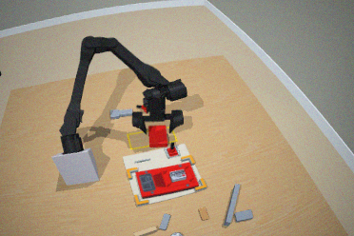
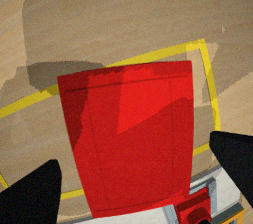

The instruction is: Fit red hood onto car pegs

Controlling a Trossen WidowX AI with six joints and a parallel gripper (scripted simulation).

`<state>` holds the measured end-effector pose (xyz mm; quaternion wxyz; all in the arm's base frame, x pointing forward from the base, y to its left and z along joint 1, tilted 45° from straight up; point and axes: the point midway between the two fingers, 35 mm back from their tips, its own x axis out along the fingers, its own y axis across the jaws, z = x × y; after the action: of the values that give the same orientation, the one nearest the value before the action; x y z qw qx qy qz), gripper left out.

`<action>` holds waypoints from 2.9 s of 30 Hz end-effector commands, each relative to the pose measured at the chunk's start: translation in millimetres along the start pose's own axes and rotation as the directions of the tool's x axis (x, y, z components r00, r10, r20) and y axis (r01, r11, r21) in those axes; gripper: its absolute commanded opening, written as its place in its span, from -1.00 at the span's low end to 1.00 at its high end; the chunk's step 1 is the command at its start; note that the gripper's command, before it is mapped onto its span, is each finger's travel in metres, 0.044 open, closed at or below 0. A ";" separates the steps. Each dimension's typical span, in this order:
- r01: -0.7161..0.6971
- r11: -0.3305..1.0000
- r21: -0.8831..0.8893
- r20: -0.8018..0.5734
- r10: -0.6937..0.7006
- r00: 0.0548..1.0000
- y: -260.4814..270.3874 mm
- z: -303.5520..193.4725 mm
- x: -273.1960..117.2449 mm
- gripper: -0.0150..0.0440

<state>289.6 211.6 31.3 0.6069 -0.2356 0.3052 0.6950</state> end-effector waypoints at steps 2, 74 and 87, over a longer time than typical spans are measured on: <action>-0.001 1.000 0.004 -0.004 0.001 1.000 0.6 -1.1 3.1 1.00; -0.001 1.000 0.004 -0.002 0.001 1.000 0.3 -0.5 -34.6 -0.49; -0.001 1.000 0.004 -0.003 0.001 1.000 0.2 -0.5 -71.3 -0.49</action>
<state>298.0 167.2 72.6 0.6058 -0.2344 0.3108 0.6939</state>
